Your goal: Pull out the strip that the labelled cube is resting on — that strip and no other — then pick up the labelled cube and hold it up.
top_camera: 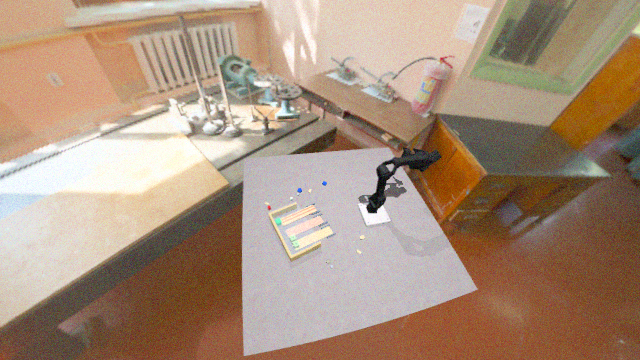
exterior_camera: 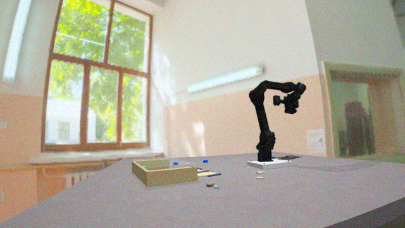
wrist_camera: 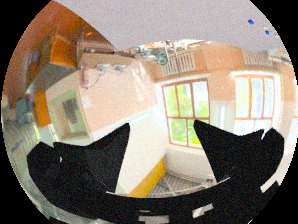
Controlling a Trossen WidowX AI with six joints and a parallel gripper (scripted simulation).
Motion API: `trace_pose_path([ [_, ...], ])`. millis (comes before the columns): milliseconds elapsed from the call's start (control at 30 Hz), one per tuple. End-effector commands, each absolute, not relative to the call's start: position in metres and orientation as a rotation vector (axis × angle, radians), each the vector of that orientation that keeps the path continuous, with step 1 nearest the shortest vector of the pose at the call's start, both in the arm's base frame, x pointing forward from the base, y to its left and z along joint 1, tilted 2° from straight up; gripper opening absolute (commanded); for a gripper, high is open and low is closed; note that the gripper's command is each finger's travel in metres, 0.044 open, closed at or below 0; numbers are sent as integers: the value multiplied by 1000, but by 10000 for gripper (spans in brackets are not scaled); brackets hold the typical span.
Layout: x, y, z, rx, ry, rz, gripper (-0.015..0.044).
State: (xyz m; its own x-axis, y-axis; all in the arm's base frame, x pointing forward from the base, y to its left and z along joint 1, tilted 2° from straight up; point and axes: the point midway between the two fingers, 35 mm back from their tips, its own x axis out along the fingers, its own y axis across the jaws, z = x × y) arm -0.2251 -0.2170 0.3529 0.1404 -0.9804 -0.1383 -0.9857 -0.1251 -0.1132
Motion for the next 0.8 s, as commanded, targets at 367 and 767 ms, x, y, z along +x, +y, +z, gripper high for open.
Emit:
trace_pose_path([
  [367,-112,-298,320,-2766,1648,746,400],
  [767,47,-316,282,-3382,968,1380,400],
])
